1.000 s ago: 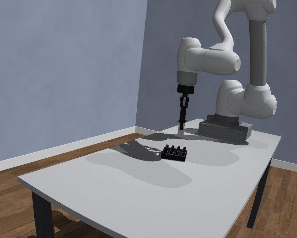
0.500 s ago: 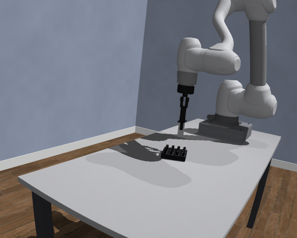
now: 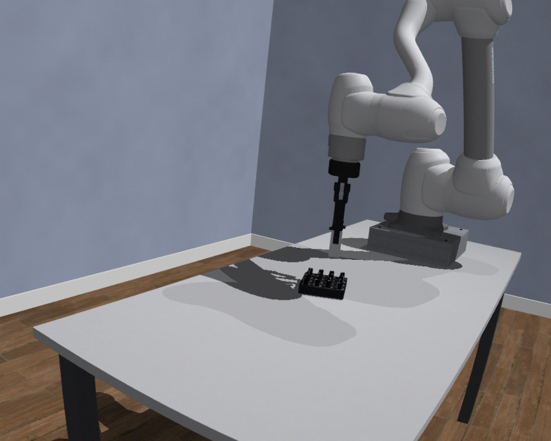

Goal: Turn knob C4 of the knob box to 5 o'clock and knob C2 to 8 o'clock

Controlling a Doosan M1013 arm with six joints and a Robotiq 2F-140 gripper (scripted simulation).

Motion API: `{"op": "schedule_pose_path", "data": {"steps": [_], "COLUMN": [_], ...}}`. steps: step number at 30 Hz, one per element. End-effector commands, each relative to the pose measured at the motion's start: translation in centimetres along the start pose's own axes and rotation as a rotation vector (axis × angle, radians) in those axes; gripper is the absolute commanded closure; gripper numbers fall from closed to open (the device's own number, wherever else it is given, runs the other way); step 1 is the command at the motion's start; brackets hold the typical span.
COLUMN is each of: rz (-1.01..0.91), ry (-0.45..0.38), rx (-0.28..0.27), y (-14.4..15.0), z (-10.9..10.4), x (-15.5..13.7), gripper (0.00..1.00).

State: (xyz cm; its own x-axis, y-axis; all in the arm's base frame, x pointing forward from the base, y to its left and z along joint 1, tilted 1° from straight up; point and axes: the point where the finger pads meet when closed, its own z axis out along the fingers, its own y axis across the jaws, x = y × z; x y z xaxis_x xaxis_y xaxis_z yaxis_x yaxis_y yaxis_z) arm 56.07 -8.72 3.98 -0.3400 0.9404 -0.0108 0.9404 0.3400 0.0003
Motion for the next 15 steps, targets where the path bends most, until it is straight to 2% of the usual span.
{"op": "schedule_pose_path", "data": {"steps": [1,15], "rz": [0.0,0.0], "ry": [0.0,0.0], "rx": [0.0,0.0], "y": [0.0,0.0], "z": [0.4,1.9], "x": [0.0,0.0], "gripper": [0.88,0.88]}}
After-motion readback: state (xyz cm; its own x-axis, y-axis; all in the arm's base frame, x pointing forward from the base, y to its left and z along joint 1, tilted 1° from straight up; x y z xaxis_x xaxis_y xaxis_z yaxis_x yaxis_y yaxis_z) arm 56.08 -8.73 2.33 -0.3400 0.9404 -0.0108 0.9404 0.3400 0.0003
